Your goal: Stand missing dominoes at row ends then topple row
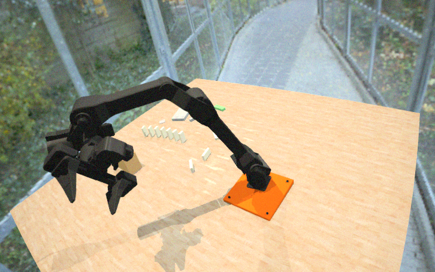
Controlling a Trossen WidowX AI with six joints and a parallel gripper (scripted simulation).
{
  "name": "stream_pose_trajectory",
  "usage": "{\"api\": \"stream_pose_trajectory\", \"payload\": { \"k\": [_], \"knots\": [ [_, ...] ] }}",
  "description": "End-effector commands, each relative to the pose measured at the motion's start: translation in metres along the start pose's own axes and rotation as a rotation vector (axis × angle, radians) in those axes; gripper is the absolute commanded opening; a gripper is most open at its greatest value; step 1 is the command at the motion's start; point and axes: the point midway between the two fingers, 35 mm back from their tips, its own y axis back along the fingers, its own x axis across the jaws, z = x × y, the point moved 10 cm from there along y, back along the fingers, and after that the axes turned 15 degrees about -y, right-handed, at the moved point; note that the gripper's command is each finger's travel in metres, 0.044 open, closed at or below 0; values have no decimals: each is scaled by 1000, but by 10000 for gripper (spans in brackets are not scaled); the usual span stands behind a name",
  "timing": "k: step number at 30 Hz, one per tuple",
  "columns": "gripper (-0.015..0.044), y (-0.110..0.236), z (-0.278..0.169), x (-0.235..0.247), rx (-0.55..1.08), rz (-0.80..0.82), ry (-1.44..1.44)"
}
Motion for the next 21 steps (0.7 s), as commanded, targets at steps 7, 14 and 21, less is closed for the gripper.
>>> {"api": "stream_pose_trajectory", "payload": {
  "k": [7, 14, 21],
  "knots": [
    [440, 44, -25, 14, 193, -25, -265],
    [440, 132, -51, 52, 508, -184, -789],
    [440, 221, -54, 107, 758, -487, -1345]
  ]
}}
